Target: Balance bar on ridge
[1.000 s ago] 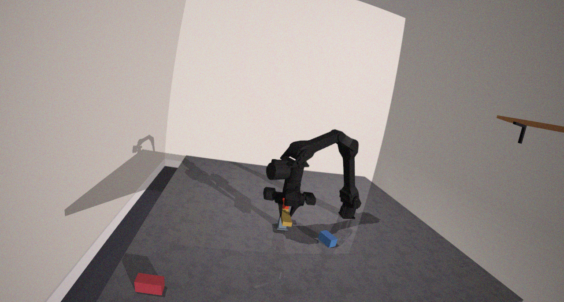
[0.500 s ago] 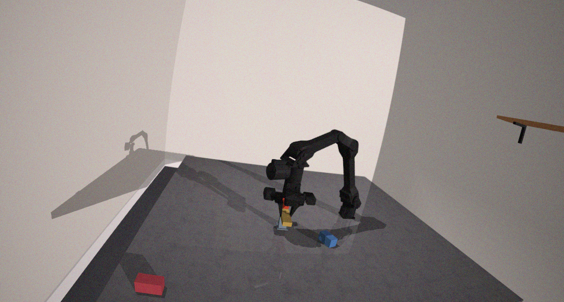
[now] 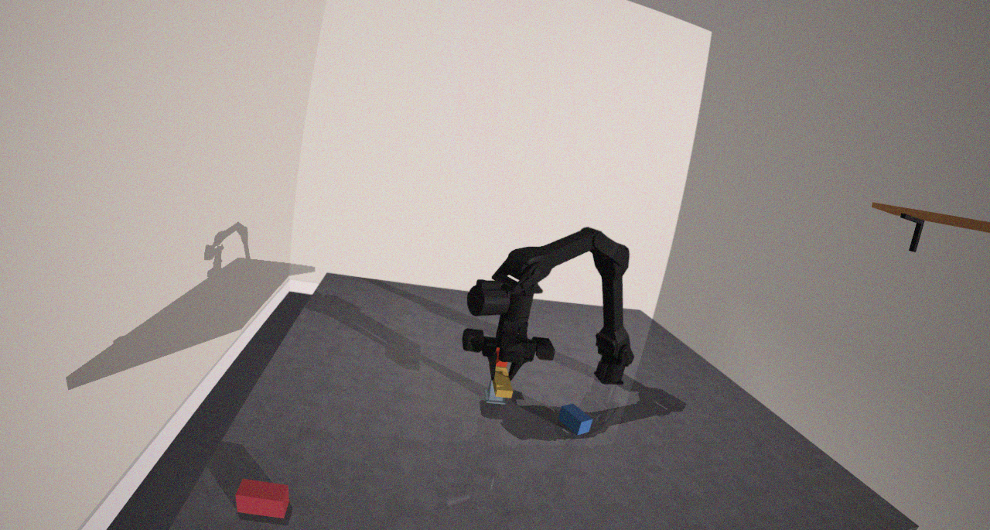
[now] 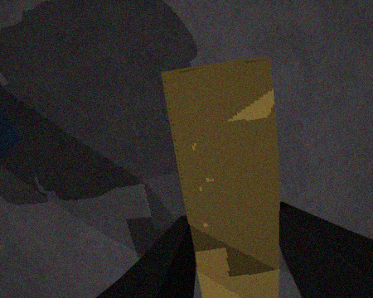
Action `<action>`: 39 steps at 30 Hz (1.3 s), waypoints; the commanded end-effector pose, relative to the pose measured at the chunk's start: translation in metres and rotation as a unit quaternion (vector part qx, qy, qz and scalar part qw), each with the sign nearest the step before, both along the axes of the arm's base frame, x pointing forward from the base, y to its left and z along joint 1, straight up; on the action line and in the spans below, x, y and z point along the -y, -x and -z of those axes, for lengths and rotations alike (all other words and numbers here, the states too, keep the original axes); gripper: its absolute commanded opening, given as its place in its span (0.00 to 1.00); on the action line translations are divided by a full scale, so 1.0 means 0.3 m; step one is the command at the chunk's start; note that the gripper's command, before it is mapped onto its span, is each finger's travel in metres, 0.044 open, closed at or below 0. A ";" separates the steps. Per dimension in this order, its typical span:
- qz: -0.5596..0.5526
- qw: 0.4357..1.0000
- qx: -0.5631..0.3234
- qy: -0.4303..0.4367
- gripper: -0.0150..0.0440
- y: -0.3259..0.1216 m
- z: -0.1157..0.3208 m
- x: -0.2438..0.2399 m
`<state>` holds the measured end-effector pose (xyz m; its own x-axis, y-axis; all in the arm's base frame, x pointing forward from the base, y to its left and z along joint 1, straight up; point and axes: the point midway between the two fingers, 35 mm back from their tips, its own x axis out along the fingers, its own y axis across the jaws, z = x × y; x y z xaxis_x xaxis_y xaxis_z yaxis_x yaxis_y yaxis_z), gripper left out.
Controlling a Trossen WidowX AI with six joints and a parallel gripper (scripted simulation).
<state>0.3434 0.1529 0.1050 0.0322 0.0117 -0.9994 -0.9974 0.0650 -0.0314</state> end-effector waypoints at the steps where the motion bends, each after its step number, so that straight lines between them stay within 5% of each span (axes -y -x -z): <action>1: 0.000 1.000 0.000 0.000 0.25 0.000 0.000 0.000; 9: 0.000 1.000 0.000 0.000 0.54 0.000 0.000 0.000; 39: 0.000 1.000 0.000 0.000 0.54 0.000 0.000 0.000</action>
